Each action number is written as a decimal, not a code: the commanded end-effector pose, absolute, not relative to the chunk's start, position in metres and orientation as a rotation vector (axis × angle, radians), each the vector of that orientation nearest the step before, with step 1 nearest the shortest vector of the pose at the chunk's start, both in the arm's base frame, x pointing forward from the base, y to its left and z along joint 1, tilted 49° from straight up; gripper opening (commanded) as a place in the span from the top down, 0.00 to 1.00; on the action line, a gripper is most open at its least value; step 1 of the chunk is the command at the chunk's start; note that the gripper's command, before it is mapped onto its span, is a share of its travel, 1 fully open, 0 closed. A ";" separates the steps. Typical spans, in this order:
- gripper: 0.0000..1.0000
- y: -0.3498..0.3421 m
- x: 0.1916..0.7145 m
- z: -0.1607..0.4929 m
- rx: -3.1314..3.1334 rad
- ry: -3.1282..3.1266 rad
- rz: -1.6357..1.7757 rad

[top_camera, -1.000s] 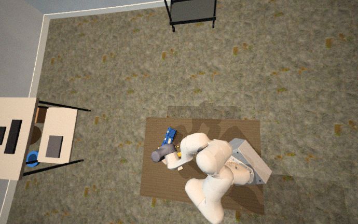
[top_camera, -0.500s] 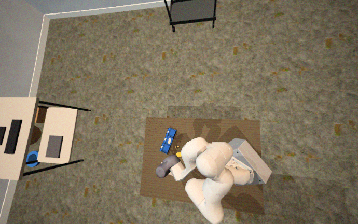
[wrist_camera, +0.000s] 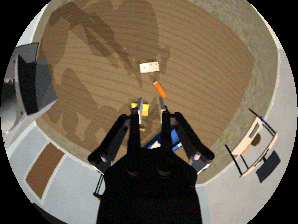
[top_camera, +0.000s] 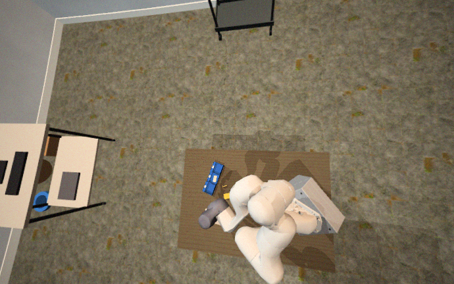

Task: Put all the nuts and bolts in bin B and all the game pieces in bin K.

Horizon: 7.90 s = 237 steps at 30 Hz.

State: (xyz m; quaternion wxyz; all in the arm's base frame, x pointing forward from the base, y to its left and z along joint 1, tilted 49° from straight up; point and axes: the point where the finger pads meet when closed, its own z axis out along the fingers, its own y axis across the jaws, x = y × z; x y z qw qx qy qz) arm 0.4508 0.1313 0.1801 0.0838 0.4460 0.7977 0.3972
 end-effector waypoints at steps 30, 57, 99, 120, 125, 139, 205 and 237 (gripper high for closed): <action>0.75 0.168 0.418 0.186 1.121 2.430 1.139; 0.75 0.104 0.480 0.199 1.103 2.295 1.054; 0.75 0.143 0.480 0.247 0.074 2.205 0.690; 0.75 0.186 0.425 0.214 -0.519 2.221 0.558; 0.75 0.195 0.399 0.195 -0.707 2.229 0.525; 0.75 0.197 0.397 0.195 -0.707 2.229 0.525; 0.75 0.220 0.435 0.160 -0.707 2.229 0.525; 0.75 0.230 0.437 0.152 -0.707 2.229 0.525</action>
